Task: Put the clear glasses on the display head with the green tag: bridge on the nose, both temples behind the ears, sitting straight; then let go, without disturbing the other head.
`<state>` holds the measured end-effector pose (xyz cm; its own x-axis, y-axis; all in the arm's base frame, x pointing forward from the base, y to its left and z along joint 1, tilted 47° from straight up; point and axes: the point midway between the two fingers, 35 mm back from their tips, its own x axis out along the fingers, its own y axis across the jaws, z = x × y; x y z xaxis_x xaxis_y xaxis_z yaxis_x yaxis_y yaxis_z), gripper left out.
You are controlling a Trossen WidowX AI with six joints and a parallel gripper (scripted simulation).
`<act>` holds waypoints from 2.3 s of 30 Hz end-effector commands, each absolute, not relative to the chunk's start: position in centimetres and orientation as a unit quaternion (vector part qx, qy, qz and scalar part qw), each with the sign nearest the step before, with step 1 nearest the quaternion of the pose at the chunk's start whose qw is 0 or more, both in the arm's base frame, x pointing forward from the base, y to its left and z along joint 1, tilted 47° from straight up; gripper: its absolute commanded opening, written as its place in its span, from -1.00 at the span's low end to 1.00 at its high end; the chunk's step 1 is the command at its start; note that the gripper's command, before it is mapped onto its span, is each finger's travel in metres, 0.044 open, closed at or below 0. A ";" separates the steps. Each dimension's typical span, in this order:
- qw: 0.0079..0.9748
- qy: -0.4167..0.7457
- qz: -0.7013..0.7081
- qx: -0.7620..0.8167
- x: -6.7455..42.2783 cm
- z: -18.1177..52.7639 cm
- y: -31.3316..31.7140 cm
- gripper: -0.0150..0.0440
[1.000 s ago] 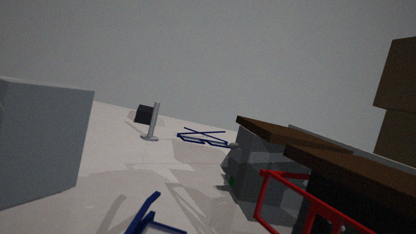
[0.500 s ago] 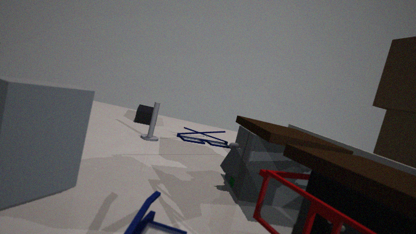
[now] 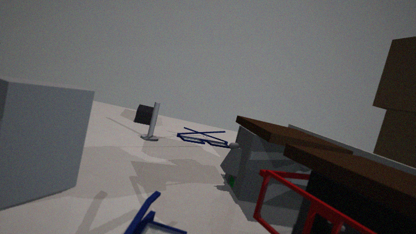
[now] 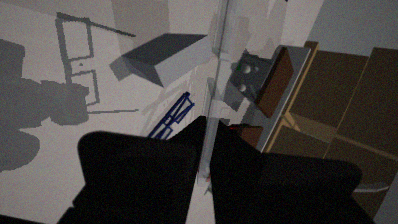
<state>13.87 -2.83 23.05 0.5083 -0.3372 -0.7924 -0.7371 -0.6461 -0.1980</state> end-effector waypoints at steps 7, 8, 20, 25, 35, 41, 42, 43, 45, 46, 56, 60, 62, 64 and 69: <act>0.285 0.383 0.378 -0.793 16.4 22.0 -2.2 -0.49; 0.286 0.389 0.378 -0.790 16.6 21.9 -2.2 -0.49; 0.300 0.462 0.373 -0.747 19.4 19.8 -1.4 -0.49; 0.303 0.492 0.366 -0.730 20.5 18.7 -1.2 -0.49; 0.304 0.549 0.348 -0.696 22.4 16.3 -0.7 -0.49; 0.303 0.582 0.333 -0.678 23.4 14.6 -0.4 -0.49; 0.302 0.587 0.330 -0.675 23.5 14.3 -0.4 -0.49; 0.302 0.592 0.327 -0.672 23.7 14.0 -0.4 -0.49; 0.301 0.603 0.322 -0.666 24.0 13.4 -0.3 -0.49; 0.300 0.608 0.319 -0.663 24.1 13.1 -0.3 -0.49; 0.291 0.656 0.284 -0.635 25.2 9.9 -0.1 -0.49; 0.287 0.674 0.269 -0.626 25.4 8.6 0.0 -0.49; 0.284 0.683 0.261 -0.621 25.6 7.9 0.0 -0.49; 0.281 0.691 0.252 -0.616 25.7 7.2 0.0 -0.49; 0.278 0.700 0.242 -0.611 25.7 6.3 -0.1 -0.49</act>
<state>25.44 -0.08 6.76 -0.0969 -0.7120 -0.6955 -0.9927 0.1193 0.0162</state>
